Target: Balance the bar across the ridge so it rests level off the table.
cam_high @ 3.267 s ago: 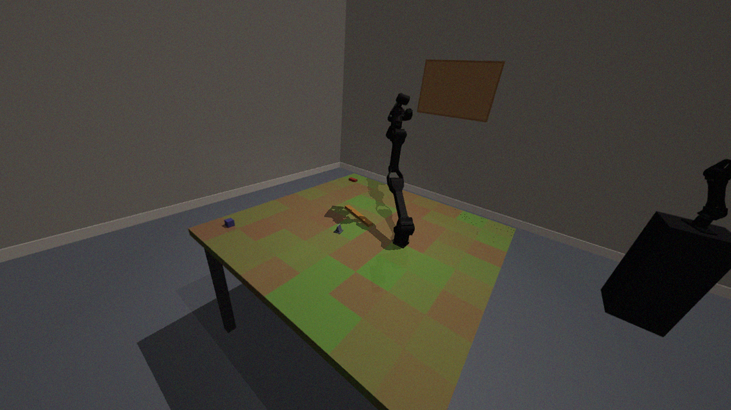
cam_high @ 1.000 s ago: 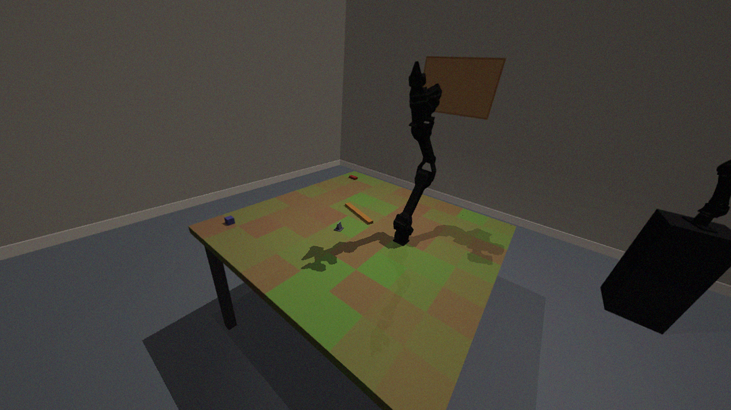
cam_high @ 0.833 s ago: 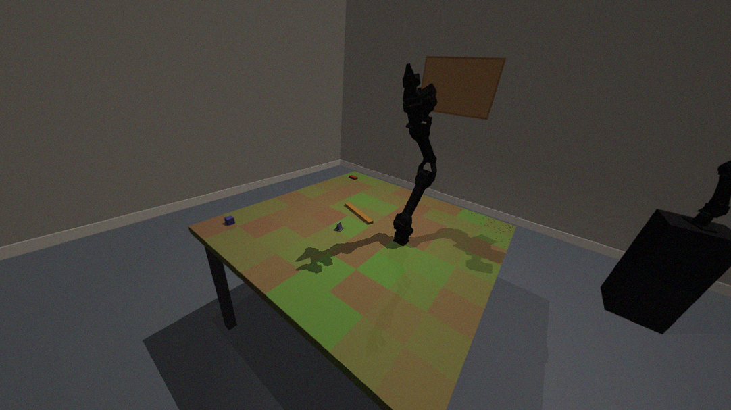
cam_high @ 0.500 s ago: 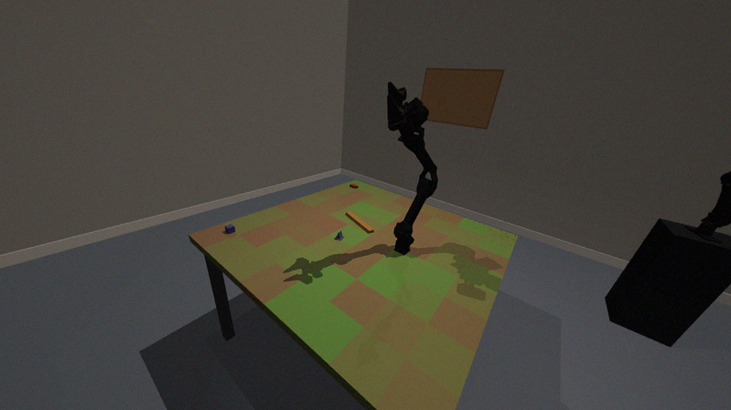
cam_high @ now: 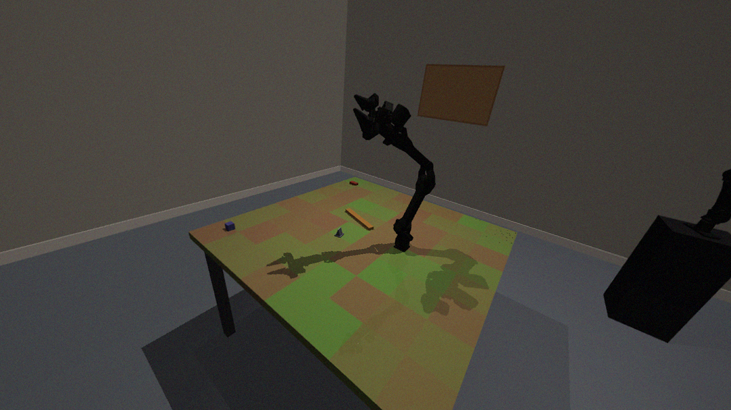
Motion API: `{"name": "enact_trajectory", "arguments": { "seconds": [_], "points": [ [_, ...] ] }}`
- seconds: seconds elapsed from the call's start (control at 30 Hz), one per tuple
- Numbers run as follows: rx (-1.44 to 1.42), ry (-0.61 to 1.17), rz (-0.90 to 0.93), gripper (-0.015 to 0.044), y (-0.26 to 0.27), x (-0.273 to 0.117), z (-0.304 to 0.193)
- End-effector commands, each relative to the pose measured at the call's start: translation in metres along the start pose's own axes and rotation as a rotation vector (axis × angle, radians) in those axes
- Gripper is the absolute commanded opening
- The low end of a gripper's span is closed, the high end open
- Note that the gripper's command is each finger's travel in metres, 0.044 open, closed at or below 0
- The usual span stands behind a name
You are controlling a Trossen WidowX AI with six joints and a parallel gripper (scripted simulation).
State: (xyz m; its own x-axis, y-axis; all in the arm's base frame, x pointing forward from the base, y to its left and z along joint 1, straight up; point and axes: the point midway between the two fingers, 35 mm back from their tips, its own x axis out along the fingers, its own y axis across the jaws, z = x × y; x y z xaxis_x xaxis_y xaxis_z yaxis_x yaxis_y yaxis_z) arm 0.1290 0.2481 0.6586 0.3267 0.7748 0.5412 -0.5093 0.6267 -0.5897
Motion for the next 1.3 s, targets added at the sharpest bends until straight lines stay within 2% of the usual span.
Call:
{"name": "enact_trajectory", "arguments": {
  "seconds": [0.0,0.33,0.63,0.93,1.27],
  "points": [
    [0.012,0.092,0.014,0.0315,0.006,0.006,-0.033],
    [0.047,0.349,0.023,0.0315,0.008,0.009,-0.122],
    [0.106,0.603,0.007,0.0315,0.002,-0.007,-0.207],
    [0.185,0.855,-0.032,0.0315,-0.008,-0.042,-0.287],
    [0.316,1.133,-0.111,0.0315,-0.02,-0.102,-0.366]
  ]
}}
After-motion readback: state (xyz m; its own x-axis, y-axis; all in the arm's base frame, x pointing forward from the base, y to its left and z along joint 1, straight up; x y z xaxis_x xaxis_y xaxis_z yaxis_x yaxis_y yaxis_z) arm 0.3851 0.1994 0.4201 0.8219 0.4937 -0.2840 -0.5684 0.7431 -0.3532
